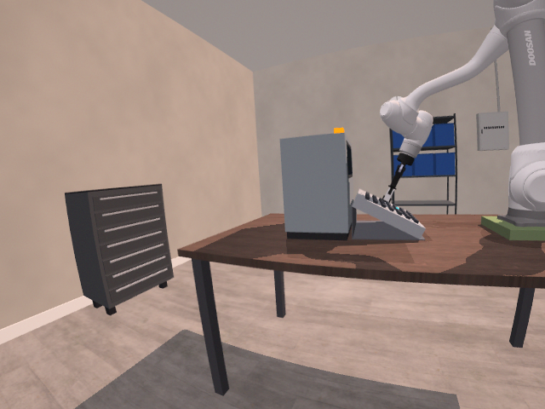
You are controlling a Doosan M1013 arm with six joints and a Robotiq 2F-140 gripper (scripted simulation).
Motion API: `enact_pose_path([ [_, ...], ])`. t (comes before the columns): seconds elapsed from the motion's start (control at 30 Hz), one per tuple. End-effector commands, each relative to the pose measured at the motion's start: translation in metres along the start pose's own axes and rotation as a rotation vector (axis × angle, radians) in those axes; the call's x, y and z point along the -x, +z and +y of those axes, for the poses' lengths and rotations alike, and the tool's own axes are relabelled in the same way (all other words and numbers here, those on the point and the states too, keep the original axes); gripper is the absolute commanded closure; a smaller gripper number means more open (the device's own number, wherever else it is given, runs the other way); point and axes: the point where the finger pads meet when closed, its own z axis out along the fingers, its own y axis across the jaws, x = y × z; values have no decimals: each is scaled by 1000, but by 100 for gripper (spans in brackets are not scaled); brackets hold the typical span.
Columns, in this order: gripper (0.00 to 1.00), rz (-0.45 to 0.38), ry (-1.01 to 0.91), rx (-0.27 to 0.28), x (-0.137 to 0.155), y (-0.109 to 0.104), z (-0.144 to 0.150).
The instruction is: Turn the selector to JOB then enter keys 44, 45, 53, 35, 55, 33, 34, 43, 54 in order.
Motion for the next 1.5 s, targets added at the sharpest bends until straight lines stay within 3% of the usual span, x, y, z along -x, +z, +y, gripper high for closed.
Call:
enact_pose_path([
  [0.0,100,0,42,0,0,0,0],
  [1.47,100,0,1231,0,0,0,0],
])
